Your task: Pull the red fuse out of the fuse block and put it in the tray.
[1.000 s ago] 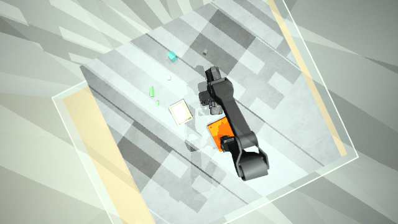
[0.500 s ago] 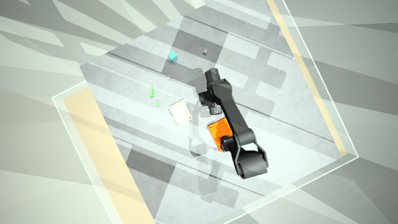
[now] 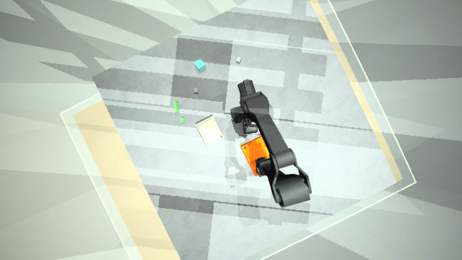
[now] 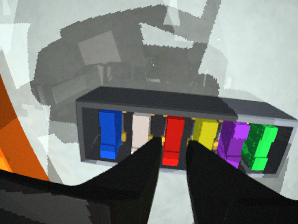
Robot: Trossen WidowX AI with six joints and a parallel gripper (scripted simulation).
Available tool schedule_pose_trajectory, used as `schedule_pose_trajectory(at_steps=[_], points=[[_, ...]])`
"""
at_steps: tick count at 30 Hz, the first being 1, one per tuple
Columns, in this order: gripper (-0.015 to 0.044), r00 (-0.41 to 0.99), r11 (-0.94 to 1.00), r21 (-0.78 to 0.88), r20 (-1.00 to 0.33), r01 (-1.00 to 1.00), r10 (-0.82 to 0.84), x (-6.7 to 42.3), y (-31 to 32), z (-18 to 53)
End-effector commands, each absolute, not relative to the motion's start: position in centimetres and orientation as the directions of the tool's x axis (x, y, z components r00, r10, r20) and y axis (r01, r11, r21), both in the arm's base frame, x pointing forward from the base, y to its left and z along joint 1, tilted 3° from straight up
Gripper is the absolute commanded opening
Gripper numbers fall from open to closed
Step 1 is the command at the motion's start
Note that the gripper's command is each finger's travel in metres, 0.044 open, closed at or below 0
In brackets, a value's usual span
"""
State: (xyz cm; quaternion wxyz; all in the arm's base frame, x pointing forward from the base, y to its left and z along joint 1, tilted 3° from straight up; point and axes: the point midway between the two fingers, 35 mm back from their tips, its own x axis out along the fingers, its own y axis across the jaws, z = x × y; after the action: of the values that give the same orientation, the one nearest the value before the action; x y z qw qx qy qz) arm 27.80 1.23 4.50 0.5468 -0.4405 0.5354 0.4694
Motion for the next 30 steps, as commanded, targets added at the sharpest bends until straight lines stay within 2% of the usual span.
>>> schedule_pose_trajectory(at_steps=[1,18,30], points=[[0.0069,-0.015,0.173,0.021,-0.999,-0.985,0.038,27.77,1.2,4.19],[0.0069,-0.015,0.173,0.021,-0.999,-0.985,0.038,27.75,1.23,3.5],[0.0,-0.014,0.17,0.021,-0.999,-0.985,0.042,27.81,1.27,3.61]])
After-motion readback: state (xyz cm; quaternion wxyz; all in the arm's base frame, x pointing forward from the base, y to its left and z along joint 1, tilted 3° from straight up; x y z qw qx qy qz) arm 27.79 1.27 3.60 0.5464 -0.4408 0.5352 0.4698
